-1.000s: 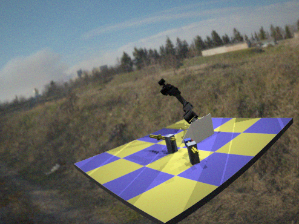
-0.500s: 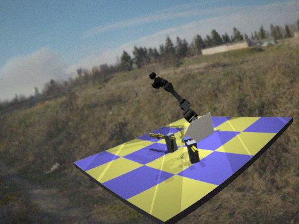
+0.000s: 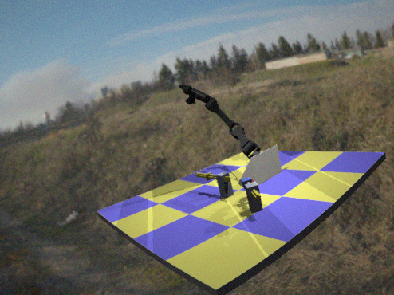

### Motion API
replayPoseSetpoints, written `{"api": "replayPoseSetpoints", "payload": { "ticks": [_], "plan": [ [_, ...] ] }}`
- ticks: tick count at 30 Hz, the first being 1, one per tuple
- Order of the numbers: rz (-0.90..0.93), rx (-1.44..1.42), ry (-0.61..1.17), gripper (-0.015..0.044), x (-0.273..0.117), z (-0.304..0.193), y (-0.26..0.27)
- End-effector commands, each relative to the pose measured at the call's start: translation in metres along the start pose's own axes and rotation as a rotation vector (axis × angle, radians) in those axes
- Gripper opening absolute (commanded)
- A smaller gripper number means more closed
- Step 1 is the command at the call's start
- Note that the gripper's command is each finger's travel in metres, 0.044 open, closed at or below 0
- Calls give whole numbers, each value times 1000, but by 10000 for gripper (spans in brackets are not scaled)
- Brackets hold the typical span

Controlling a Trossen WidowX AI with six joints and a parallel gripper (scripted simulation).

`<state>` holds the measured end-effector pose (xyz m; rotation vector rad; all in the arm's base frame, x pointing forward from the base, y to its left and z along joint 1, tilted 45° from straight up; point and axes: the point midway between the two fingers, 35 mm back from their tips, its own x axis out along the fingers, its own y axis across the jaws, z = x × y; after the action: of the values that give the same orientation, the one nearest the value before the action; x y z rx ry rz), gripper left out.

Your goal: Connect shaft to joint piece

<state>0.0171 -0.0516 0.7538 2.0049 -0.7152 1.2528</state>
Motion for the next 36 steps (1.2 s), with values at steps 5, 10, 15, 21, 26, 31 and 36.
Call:
{"api": "replayPoseSetpoints", "payload": {
  "ticks": [5, 10, 15, 21, 26, 31, 36],
  "plan": [
    [-163, -106, 17, 440, 5, -4, -73],
    [-249, -186, 44, 440, 4, -6, -114],
    [-305, -213, 55, 440, 2, -7, -150],
    [-434, -262, 70, 440, -7, -5, -213],
    [-577, -311, 85, 440, -23, -2, -268],
    [-657, -359, 138, 440, -36, -7, -295],
    [-757, -410, 181, 440, -54, -9, -330]
  ]
}}
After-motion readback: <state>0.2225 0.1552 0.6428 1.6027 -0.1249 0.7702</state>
